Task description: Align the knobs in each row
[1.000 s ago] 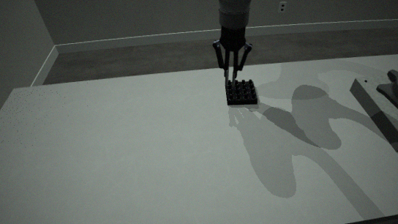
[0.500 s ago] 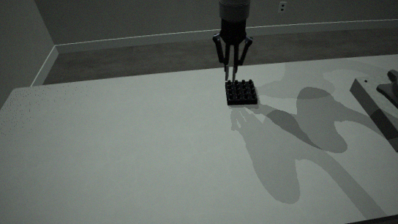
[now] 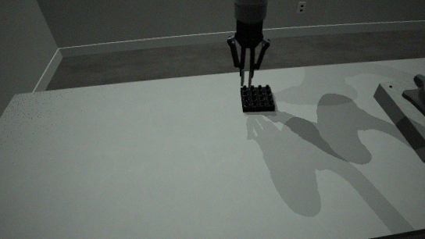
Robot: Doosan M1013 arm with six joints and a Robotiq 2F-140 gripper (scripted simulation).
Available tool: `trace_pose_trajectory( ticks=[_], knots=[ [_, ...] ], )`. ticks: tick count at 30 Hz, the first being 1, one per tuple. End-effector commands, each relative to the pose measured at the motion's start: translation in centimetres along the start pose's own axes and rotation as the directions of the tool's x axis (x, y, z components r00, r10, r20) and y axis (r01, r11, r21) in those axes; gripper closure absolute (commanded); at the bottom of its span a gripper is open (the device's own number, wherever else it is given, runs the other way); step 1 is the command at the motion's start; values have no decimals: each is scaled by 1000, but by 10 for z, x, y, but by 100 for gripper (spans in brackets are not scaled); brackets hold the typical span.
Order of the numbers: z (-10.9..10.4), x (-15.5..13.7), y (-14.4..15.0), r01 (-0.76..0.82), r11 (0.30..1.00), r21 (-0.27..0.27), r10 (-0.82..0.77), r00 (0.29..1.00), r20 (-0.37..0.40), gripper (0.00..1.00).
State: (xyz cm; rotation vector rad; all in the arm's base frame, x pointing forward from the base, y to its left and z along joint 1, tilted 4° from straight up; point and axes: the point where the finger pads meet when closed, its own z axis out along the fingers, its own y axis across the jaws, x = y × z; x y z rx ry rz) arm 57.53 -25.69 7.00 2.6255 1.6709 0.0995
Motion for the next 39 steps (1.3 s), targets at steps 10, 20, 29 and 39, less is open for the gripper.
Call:
trace_pose_trajectory(
  ticks=[10, 20, 29, 39],
  knots=[
    [-3, 1, -6, 329, 944, 0, -329, 944, 0, 88],
    [-5, 3, -13, 653, 757, 0, -653, 757, 0, 88],
    [-8, 5, -20, 882, 471, -1, -882, 471, 0, 88],
    [-10, 6, -27, 993, 118, -1, -993, 118, 0, 88]
  ],
)
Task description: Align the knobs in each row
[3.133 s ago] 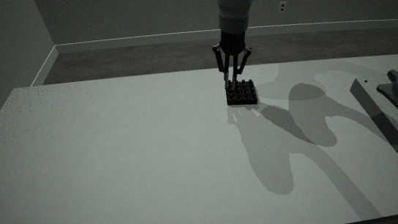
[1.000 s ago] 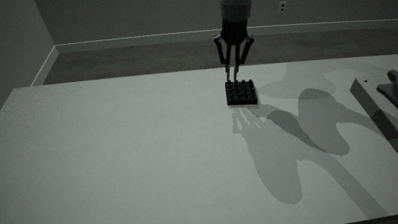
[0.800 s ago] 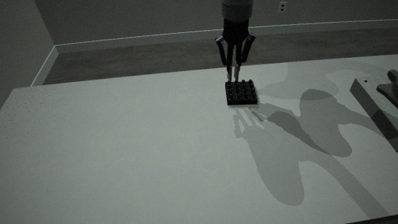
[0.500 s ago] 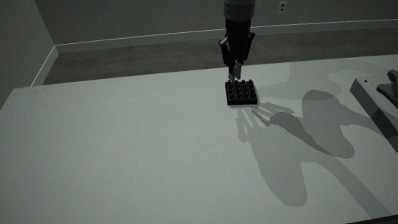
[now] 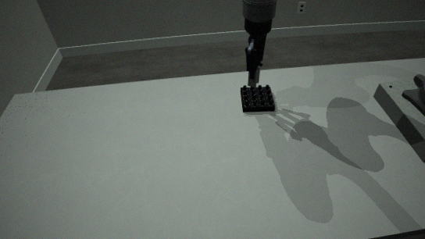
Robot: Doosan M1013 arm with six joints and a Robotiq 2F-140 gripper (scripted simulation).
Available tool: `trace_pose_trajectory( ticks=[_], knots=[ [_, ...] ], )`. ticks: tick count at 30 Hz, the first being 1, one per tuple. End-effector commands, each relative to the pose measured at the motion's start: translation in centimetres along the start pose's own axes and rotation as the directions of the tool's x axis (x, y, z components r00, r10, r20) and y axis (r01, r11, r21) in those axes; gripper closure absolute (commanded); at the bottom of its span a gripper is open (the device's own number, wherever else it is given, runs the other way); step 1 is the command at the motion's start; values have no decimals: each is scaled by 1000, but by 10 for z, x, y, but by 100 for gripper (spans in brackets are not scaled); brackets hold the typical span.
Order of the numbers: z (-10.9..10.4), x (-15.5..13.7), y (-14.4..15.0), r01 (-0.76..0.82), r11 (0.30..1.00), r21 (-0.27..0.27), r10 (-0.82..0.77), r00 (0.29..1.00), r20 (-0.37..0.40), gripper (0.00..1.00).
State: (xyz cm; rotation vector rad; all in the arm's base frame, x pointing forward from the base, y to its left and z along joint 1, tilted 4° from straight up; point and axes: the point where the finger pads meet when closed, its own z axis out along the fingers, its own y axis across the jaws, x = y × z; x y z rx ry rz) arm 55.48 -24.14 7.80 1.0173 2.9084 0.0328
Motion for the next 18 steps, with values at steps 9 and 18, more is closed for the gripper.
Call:
trace_pose_trajectory(
  ticks=[9, 18],
  knots=[
    [-3, 9, 0, 469, 883, -12, -469, 883, 3, 88],
    [-5, 15, 0, 729, 685, -10, -729, 685, 7, 88]
  ],
)
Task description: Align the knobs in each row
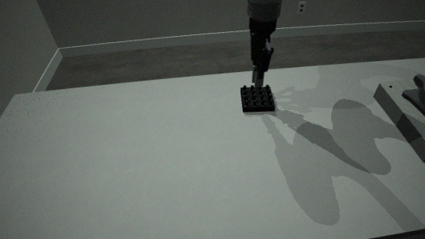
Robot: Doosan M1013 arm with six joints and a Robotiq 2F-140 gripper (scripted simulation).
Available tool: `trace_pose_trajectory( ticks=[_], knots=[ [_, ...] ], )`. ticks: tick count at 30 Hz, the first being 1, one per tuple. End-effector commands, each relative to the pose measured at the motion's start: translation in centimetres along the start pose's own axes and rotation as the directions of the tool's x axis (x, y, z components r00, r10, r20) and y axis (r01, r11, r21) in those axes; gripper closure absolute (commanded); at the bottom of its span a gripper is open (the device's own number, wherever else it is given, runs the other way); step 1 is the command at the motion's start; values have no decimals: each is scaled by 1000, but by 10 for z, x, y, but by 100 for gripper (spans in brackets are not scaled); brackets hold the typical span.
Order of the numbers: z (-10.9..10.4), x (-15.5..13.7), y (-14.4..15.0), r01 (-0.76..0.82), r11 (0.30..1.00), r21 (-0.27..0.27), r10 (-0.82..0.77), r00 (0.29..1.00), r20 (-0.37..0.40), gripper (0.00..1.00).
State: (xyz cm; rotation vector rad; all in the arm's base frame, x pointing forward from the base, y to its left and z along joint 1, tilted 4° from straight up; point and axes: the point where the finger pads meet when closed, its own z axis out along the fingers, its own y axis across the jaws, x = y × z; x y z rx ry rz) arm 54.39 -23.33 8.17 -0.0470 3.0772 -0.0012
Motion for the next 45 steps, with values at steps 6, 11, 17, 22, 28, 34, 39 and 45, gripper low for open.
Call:
trace_pose_trajectory(
  ticks=[6, 11, 17, 22, 28, 34, 39, 45],
  knots=[
    [-2, 5, 4, 355, 935, -8, -355, 935, 9, 88],
    [-3, 8, 7, 539, 842, -6, -539, 842, 11, 88],
    [-5, 11, 9, 697, 717, -4, -697, 717, 12, 88],
    [-6, 14, 11, 826, 564, -1, -826, 564, 12, 88],
    [-6, 16, 13, 878, 479, 0, -878, 479, 12, 88],
    [-6, 16, 13, 880, 475, 0, -880, 475, 12, 88],
    [-6, 16, 13, 880, 475, 0, -880, 475, 12, 88],
    [-6, 16, 13, 880, 475, 0, -880, 475, 12, 88]
  ],
)
